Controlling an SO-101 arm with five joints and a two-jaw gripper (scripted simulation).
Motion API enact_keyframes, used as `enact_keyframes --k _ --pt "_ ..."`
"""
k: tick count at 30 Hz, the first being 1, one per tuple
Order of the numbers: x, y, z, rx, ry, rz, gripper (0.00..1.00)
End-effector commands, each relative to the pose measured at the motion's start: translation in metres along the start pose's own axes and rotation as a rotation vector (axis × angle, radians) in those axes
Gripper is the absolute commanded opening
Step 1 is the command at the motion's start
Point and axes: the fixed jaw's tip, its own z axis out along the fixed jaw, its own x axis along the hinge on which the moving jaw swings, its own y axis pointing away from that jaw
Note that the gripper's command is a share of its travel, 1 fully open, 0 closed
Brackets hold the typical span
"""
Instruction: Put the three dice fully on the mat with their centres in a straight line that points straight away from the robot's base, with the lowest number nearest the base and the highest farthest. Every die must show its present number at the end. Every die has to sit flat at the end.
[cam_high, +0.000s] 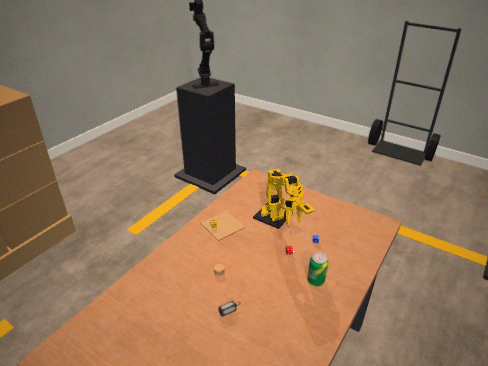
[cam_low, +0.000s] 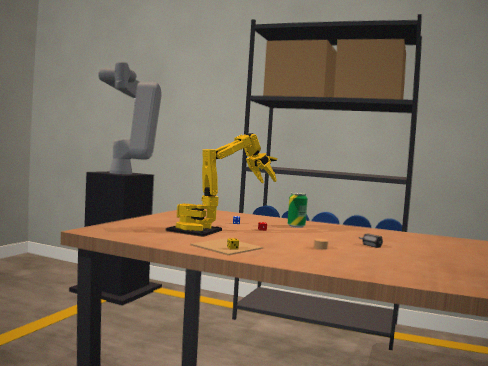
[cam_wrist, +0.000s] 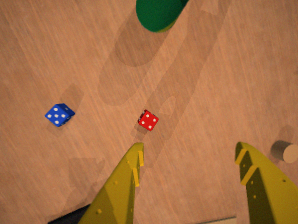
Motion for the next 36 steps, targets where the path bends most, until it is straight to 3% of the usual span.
enact_keyframes --k 1,8,16,26,36 --pt "-0.009 0.020 -0.001 -0.032 -0.035 -0.098 0.31" --pt "-0.012 0.078 -0.005 -0.136 -0.070 -0.380 0.31" --pt "-0.006 0.116 -0.011 -0.205 -0.095 -0.570 0.31" --pt "-0.002 0.132 -0.014 -0.234 -0.107 -0.651 0.31" --pt "-0.002 0.134 -0.015 -0.238 -0.108 -0.661 0.31"
